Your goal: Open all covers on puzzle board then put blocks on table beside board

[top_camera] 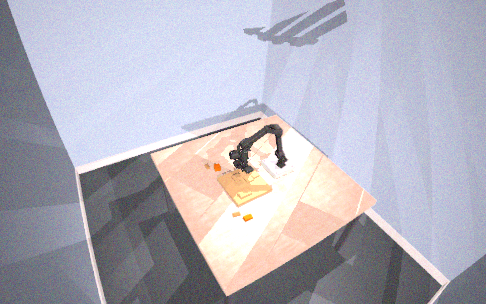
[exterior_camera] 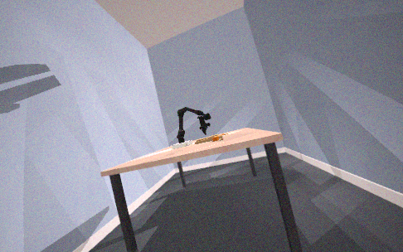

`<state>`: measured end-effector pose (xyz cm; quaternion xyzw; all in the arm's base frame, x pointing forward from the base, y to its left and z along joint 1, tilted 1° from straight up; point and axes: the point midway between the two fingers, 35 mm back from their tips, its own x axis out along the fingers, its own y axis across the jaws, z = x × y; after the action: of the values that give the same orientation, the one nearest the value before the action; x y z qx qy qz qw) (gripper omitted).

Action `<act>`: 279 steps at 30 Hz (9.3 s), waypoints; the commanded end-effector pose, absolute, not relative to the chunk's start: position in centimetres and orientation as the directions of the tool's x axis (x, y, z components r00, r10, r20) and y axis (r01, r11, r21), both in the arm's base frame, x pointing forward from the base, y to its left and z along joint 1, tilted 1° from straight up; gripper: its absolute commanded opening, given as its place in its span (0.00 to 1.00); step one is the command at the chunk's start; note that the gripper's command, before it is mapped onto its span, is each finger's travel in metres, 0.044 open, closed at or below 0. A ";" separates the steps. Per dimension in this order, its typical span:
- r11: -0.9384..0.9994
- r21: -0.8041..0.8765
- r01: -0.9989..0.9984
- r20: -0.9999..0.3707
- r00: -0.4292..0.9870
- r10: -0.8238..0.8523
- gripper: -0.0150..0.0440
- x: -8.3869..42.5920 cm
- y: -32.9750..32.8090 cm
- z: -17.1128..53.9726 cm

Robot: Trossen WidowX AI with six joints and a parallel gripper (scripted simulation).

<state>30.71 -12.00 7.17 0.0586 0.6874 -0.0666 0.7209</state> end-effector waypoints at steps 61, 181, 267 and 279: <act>0.985 -0.012 0.173 -0.999 0.043 -0.019 0.25 32.5 -12.6 3.2; 0.567 -0.044 -0.822 -0.999 0.041 -0.018 0.25 31.4 -12.0 8.7; 0.172 -0.042 -0.984 -0.999 0.039 -0.018 0.25 28.5 -11.4 3.9; 0.172 -0.041 -0.984 -0.999 0.039 -0.018 0.25 28.5 -11.4 2.7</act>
<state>28.58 -11.43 3.17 -0.4681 0.5346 0.4391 0.5497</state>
